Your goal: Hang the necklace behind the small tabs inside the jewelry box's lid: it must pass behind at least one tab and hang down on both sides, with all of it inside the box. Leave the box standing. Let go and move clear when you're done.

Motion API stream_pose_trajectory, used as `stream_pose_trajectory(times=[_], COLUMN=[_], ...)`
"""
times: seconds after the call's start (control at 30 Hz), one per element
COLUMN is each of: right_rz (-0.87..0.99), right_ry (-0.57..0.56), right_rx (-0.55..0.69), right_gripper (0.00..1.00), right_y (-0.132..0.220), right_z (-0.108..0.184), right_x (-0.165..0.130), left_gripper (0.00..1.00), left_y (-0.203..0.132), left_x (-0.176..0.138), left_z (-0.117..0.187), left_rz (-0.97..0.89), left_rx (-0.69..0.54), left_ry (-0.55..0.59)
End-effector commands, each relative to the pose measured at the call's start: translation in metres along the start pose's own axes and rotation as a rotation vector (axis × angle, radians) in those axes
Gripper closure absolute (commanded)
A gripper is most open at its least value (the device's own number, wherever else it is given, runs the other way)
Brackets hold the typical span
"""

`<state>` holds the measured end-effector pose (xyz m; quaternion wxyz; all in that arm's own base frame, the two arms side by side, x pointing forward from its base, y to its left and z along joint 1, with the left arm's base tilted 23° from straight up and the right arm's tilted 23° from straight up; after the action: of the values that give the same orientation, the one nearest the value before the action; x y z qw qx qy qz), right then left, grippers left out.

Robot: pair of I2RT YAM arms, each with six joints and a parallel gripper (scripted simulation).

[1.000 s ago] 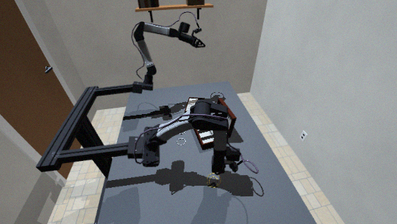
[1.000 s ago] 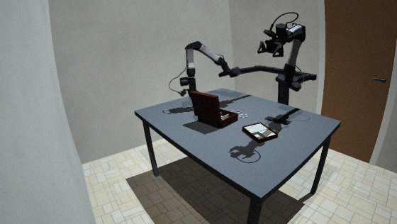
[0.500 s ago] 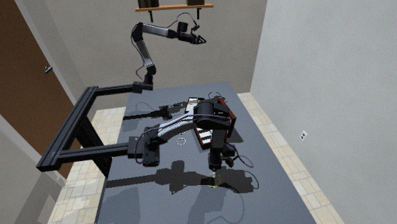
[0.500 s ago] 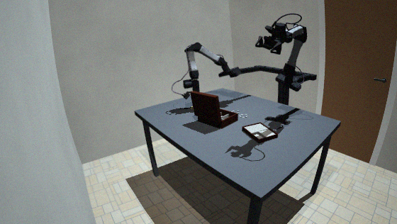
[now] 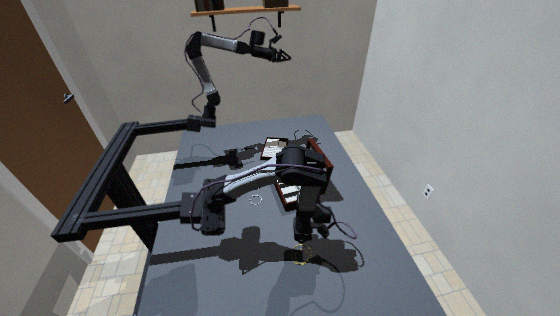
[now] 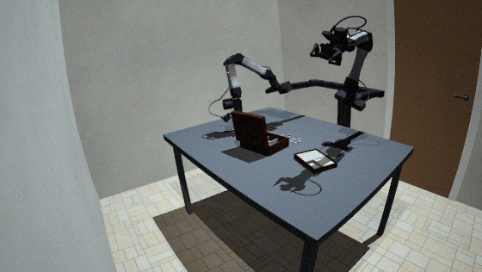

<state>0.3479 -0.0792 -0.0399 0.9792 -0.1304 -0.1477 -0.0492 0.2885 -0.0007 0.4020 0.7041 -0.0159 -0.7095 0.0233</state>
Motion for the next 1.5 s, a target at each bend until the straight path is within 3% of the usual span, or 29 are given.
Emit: stream_pose_trajectory(times=[0.0, 0.1, 0.13, 0.53, 0.63, 0.7, 1.1, 1.17, 1.23, 1.47], right_rz=[-0.001, -0.008, -0.002, 0.000, 0.000, -0.001, 0.001, 0.001, -0.006, -0.002], right_ry=[-0.023, -0.066, -0.022, -0.022, -0.054, -0.020, -0.022, -0.022, -0.085, -0.054], right_rx=[0.005, -0.001, 0.005, 0.006, -0.003, 0.006, 0.007, 0.007, 0.001, 0.005], right_gripper=[0.75, 0.75, 0.75, 0.75, 0.75, 0.75, 0.75, 0.75, 0.75, 0.75], right_y=[-0.001, -0.004, -0.001, -0.001, -0.002, -0.001, -0.001, -0.001, -0.004, -0.003], right_z=[-0.005, 0.004, -0.009, -0.020, -0.011, -0.024, -0.035, -0.035, -0.018, -0.021], right_x=[0.006, 0.017, 0.006, 0.005, 0.014, 0.005, 0.005, 0.005, 0.023, 0.015], left_gripper=[0.00, 0.00, 0.00, 0.00, 0.00, 0.00, 0.00, 0.00, 0.00, 0.00], left_y=[0.000, 0.000, 0.000, 0.000, 0.000, 0.000, 0.000, 0.000, 0.000, 0.000], left_x=[0.018, 0.018, 0.018, 0.018, 0.018, 0.018, 0.018, 0.018, 0.018, 0.018], left_z=[0.004, 0.004, 0.004, 0.004, 0.004, 0.004, 0.004, 0.004, 0.004, 0.004], left_rz=[-0.007, -0.007, -0.007, -0.007, -0.007, -0.007, -0.007, -0.007, -0.007, -0.007], left_rx=[0.005, 0.005, 0.005, 0.005, 0.005, 0.005, 0.005, 0.005, 0.005, 0.005], left_ry=[-0.048, -0.048, -0.048, -0.048, -0.048, -0.048, -0.048, -0.048, -0.048, -0.048])
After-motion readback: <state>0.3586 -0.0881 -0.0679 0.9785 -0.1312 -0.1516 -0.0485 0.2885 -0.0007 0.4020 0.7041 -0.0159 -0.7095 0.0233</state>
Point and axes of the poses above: on each arm, the point where the finger pads meet when closed, its own z axis back along the fingers, its own y axis across the jaws, x = y × z, the point moved 9 cm from there along z, back along the fingers, and after that the axes turned 3 degrees about z, right-handed, at the moved point
